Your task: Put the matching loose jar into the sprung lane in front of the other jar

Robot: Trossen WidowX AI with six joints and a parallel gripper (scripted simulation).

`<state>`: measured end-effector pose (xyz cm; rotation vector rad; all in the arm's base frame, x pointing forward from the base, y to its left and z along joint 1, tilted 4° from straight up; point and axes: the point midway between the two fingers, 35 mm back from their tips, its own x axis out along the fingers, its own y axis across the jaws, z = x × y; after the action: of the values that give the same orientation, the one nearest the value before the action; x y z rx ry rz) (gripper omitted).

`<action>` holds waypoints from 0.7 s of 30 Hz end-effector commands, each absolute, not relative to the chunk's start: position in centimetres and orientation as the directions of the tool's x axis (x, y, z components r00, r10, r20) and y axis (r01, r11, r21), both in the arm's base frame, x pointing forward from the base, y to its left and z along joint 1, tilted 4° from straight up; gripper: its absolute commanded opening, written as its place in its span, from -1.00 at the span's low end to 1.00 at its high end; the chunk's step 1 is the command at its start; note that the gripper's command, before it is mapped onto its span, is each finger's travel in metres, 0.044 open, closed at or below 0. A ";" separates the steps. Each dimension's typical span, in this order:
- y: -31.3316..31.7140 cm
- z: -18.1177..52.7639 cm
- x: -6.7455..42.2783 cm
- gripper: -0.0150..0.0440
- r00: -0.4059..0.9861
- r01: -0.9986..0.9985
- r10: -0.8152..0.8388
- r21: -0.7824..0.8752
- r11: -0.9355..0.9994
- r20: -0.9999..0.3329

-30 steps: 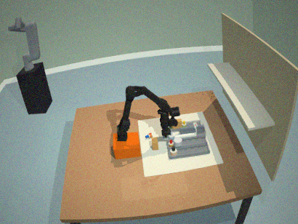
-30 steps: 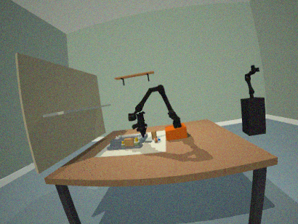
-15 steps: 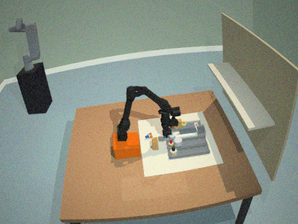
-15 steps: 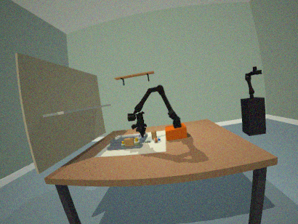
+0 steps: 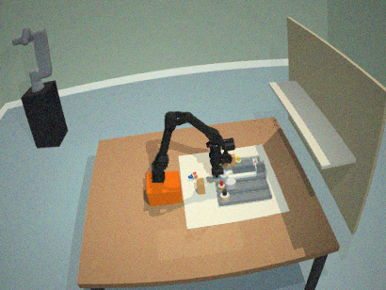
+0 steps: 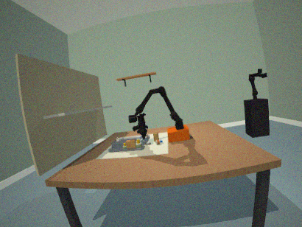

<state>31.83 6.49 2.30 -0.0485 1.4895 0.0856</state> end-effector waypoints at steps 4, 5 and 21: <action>6.5 2.5 32.9 -0.49 0.101 -0.088 0.027 0.018 0.996 -0.994; 6.5 2.5 32.9 -0.49 0.101 -0.088 0.027 0.018 0.996 -0.994; 6.5 2.6 33.5 -0.49 0.102 -0.088 0.027 0.018 0.996 -0.994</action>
<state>32.61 6.55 2.41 -0.0493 1.4897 0.0859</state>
